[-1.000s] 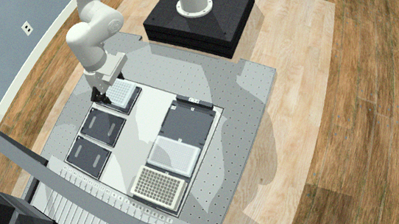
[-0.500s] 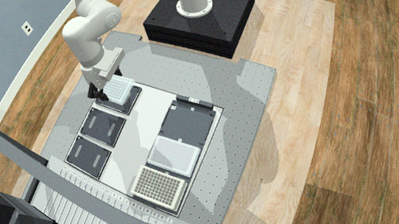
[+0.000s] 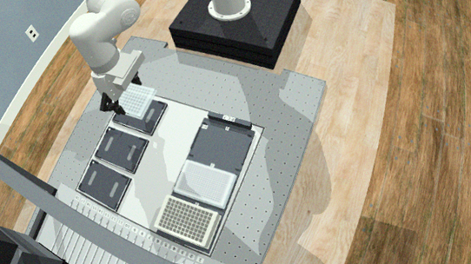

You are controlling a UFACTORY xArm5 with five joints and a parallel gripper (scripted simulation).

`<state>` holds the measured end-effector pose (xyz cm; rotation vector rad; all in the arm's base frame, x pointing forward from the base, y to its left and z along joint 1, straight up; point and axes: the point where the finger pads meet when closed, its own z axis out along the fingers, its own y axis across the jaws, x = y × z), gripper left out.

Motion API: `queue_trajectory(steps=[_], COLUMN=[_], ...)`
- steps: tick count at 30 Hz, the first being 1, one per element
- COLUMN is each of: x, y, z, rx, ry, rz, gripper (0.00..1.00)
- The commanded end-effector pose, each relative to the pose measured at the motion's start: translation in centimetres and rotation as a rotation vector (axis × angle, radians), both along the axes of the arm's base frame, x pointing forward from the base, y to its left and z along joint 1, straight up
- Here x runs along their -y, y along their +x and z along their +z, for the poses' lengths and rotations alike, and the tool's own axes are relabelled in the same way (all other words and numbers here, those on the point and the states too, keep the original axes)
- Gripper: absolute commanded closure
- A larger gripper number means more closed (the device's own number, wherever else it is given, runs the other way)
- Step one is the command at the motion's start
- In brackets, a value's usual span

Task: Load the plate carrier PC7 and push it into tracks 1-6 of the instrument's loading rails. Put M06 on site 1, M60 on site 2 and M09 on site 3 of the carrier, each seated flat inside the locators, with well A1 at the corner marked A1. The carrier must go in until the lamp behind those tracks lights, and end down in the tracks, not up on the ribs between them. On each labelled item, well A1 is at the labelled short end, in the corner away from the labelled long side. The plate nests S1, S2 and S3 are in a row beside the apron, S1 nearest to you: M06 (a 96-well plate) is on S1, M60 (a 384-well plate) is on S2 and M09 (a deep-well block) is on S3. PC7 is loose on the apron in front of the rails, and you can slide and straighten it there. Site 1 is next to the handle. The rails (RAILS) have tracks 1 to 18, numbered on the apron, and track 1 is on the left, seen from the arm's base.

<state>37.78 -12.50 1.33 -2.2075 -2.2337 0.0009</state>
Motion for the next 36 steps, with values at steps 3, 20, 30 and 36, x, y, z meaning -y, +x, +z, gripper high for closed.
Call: queue_trajectory(steps=[3,20,30,36], x=[0.0,0.1,0.1,0.1], y=[0.1,0.1,0.1,0.1], z=[0.9,3.4,4.9,4.9], rx=[0.005,0.005,0.005,0.005], ry=[0.004,0.004,0.004,0.004], rz=[0.000,0.000,0.000,0.000], gripper=[1.00,1.00,1.00,1.00])
